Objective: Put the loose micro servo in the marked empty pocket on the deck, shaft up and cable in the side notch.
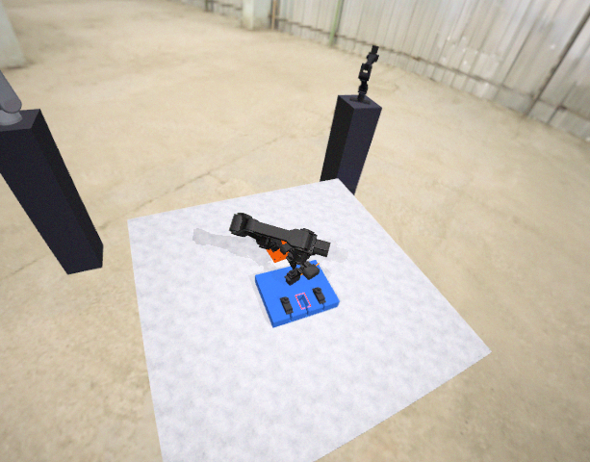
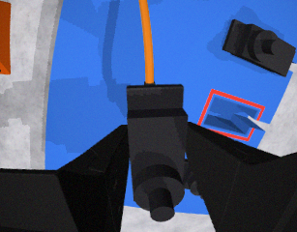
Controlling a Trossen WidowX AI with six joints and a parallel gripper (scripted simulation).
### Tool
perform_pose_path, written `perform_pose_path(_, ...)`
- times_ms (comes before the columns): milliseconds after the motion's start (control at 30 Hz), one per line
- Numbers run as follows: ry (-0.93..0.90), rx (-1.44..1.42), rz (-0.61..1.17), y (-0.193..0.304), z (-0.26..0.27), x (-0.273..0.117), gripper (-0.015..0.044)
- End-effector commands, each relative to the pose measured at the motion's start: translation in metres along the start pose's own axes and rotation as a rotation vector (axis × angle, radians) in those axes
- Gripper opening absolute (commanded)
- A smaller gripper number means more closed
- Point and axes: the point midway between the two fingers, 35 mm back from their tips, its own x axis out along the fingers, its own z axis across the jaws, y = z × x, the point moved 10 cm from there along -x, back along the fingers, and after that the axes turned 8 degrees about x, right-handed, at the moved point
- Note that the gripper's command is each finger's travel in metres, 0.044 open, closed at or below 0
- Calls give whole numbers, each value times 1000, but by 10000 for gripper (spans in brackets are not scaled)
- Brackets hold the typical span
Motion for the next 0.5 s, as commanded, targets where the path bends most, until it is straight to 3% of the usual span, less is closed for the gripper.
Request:
perform_pose_path(0, 2, 148, 4, 1, 0, 0, 0)
perform_pose_path(467, 3, 635, 3, 1, 0, 0, 0)
